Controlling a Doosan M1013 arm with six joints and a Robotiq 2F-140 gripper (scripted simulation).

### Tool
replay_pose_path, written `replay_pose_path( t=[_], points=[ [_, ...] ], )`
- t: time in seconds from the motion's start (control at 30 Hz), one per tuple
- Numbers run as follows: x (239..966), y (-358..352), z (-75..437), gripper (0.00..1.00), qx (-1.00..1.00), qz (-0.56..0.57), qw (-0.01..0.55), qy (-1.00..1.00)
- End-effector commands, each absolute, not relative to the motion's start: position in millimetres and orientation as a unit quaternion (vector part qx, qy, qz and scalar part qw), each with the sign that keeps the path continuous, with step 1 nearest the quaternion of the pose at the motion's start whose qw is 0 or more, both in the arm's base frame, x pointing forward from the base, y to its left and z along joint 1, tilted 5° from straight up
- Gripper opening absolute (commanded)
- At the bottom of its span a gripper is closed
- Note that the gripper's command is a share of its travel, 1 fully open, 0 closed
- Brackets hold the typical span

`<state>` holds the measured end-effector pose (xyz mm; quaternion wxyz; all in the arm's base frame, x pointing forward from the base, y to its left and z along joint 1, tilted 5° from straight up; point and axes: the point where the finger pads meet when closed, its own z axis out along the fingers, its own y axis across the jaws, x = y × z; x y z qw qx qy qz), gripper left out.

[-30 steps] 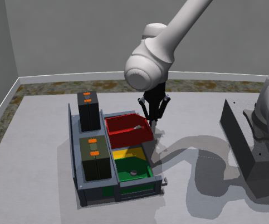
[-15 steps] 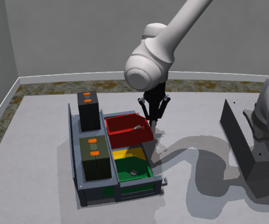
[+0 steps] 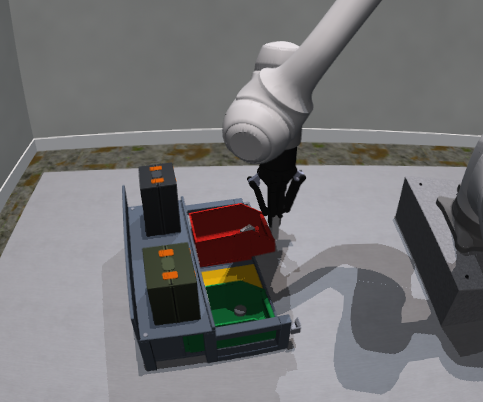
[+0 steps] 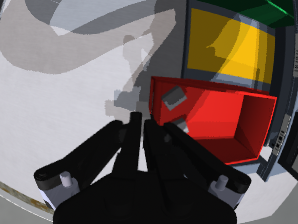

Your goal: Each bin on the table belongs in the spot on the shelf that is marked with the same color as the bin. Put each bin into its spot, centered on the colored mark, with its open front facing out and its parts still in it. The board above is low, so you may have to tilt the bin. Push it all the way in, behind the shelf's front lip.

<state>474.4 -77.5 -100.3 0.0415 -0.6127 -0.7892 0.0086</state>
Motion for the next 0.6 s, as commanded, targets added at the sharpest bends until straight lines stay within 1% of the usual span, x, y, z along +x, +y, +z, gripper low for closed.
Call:
replay_pose_path(
  t=[0.0, 0.57],
  points=[
    [474.7, -77.4, -100.3, 0.10, -0.613, 0.009, 0.041, -0.789],
    [478.1, -76.5, -100.5, 0.10, -0.613, 0.009, 0.041, -0.789]
  ],
)
